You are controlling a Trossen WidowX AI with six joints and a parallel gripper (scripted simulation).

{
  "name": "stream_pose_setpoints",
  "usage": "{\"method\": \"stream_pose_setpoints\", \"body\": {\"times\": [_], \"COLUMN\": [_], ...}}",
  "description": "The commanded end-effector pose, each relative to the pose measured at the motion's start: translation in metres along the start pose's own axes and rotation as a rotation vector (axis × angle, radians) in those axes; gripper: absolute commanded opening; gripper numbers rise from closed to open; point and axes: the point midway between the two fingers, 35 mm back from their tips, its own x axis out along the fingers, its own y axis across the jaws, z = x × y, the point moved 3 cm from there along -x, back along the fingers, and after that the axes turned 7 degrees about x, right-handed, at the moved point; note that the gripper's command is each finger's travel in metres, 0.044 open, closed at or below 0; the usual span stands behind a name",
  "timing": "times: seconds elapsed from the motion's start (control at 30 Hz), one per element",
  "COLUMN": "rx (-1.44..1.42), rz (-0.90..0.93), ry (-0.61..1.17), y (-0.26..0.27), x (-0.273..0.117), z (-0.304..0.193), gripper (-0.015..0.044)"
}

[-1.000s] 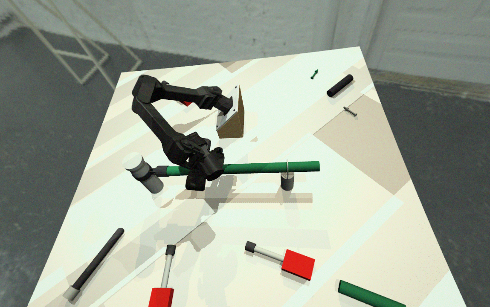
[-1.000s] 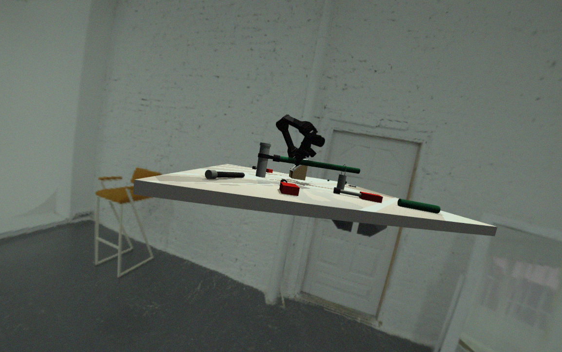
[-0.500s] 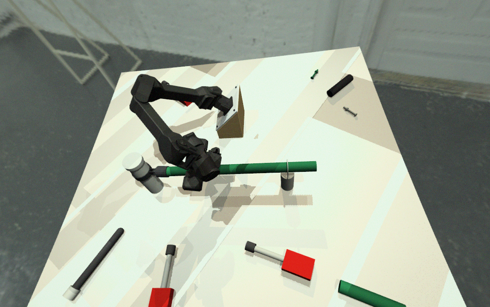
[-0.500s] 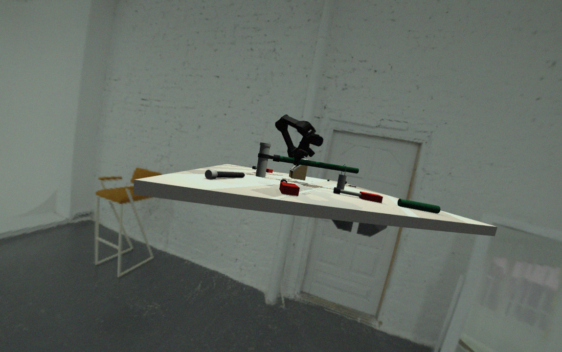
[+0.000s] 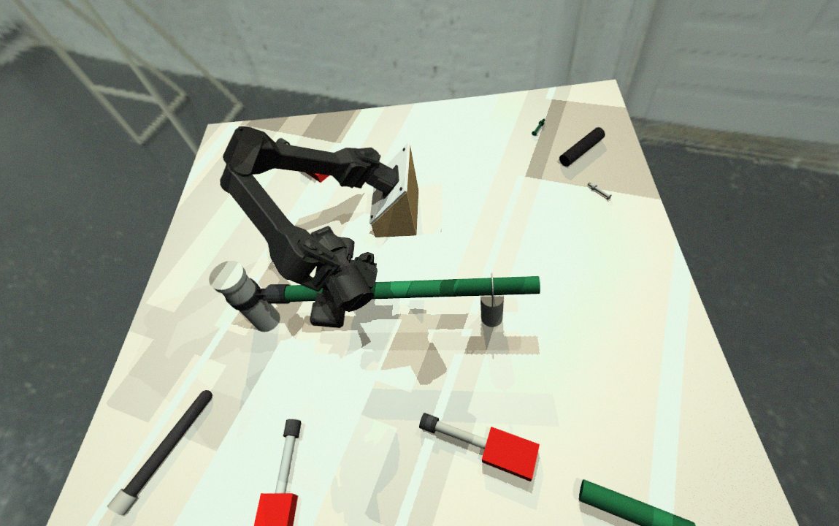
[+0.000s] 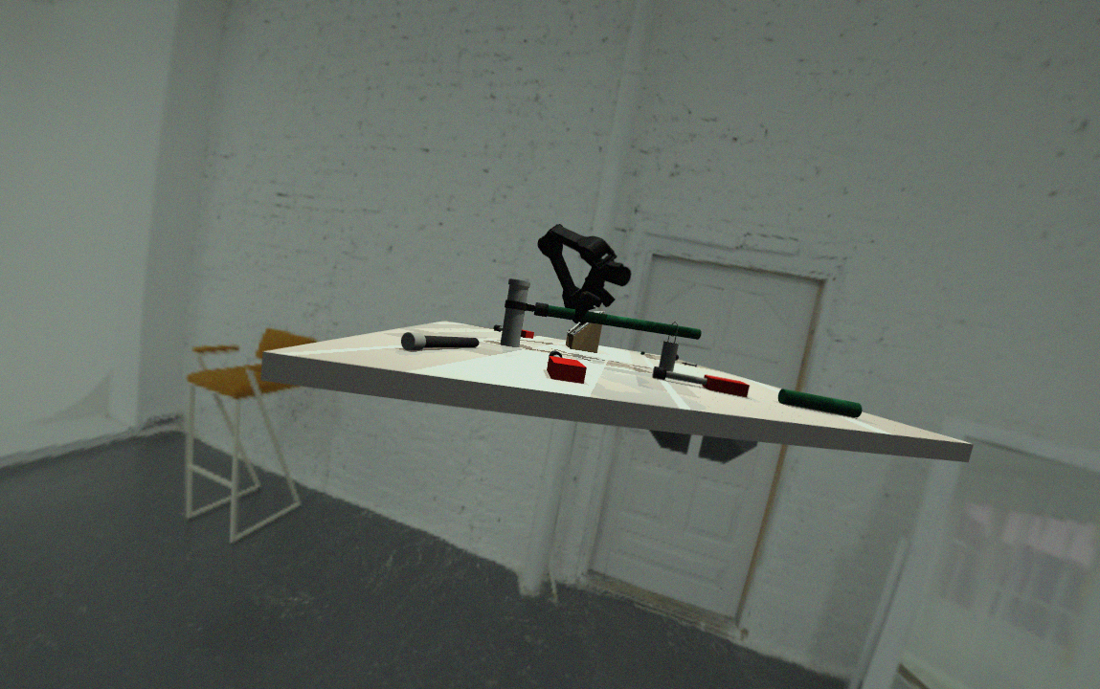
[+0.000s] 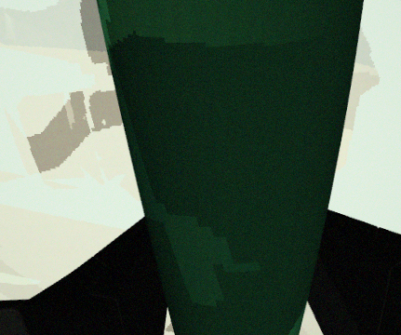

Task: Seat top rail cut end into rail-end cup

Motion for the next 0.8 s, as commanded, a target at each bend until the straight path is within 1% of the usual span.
{"method": "stream_pose_setpoints", "body": {"times": [0.0, 0.3, 0.53, 0.7, 0.77], "rx": [0.001, 0.000, -0.006, -0.010, -0.010], "rz": [-0.002, -0.002, -0.006, -0.008, -0.008], "ry": [0.000, 0.000, -0.002, 0.004, 0.006], "y": [0.000, 0.000, 0.003, 0.007, 0.008], "x": [-0.001, -0.001, -0.024, -0.046, -0.049], "z": [0.001, 0.001, 0.014, 0.026, 0.027], "gripper": [0.0026, 0.0263, 0.0440, 0.0440, 0.0440]}}
